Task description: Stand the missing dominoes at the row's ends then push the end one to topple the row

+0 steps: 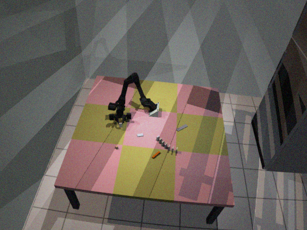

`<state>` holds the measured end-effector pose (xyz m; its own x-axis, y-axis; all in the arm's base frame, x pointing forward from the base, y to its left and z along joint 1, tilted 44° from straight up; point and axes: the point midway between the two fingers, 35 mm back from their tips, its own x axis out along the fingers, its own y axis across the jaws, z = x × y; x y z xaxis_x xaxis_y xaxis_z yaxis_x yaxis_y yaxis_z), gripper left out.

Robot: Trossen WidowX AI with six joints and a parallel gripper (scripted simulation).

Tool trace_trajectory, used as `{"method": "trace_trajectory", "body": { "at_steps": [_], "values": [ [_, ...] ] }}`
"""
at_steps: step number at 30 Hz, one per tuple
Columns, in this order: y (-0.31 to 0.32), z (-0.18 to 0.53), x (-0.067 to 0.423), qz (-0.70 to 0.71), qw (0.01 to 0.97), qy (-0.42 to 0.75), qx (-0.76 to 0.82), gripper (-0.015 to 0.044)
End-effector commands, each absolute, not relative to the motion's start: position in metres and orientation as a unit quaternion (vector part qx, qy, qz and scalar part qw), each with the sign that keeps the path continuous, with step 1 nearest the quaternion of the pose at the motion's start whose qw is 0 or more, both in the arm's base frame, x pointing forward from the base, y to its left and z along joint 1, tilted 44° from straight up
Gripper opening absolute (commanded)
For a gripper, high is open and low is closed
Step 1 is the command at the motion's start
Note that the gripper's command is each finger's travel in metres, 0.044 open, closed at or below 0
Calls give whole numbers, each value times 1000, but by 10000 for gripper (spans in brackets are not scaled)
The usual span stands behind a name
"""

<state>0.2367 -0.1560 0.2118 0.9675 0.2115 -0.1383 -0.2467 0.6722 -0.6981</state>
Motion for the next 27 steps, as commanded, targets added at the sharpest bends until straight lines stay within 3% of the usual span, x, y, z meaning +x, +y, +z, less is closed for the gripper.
{"method": "trace_trajectory", "body": {
  "at_steps": [1, 16, 27],
  "values": [
    [-165, 201, 237, 126, 915, 22, -384, 107],
    [-172, 192, 237, 125, 915, 22, -383, 107],
    [-172, 192, 237, 125, 915, 22, -383, 396]
  ]
}}
